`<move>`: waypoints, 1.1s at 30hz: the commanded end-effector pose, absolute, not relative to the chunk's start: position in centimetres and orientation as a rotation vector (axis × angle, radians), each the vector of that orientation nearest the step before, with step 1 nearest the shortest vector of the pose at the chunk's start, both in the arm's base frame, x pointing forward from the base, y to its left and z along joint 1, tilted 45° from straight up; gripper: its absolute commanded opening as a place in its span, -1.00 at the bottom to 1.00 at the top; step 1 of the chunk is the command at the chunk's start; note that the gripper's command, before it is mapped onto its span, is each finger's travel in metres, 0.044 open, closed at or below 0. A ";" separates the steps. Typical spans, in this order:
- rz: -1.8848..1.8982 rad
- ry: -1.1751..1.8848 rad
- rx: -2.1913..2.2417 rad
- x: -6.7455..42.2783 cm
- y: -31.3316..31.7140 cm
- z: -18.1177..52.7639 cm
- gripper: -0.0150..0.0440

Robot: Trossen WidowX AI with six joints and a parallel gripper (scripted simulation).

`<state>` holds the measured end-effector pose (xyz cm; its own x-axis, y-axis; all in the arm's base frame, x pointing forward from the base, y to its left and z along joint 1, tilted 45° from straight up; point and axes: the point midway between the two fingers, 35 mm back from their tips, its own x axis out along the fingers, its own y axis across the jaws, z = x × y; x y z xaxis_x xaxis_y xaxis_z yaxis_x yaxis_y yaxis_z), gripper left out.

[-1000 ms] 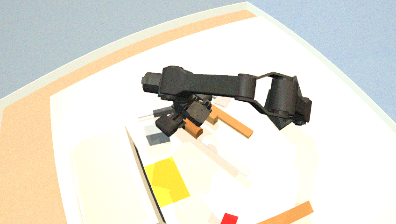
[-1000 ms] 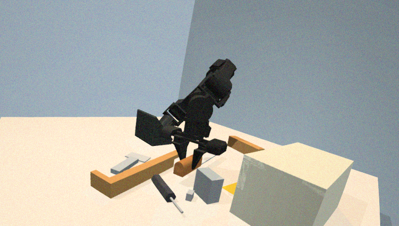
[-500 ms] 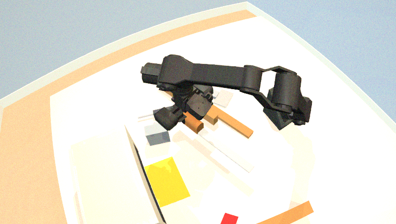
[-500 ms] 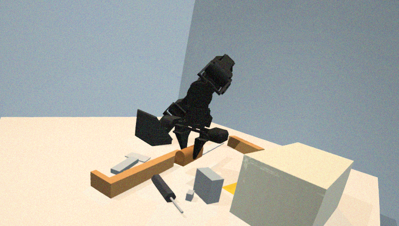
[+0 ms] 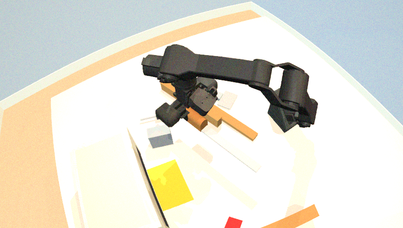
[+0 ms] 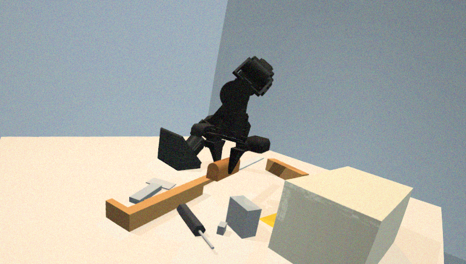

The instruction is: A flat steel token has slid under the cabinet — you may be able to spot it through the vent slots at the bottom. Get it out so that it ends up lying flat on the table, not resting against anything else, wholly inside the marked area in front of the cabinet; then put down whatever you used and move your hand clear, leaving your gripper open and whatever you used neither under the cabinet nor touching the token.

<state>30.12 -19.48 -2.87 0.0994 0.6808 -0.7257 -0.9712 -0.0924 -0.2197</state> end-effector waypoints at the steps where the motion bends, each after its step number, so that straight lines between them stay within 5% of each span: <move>1: 1.455 0.450 -0.839 30.0 -20.1 -2.2 -0.49; 33: 1.443 0.477 -0.807 29.7 -20.9 1.4 -0.49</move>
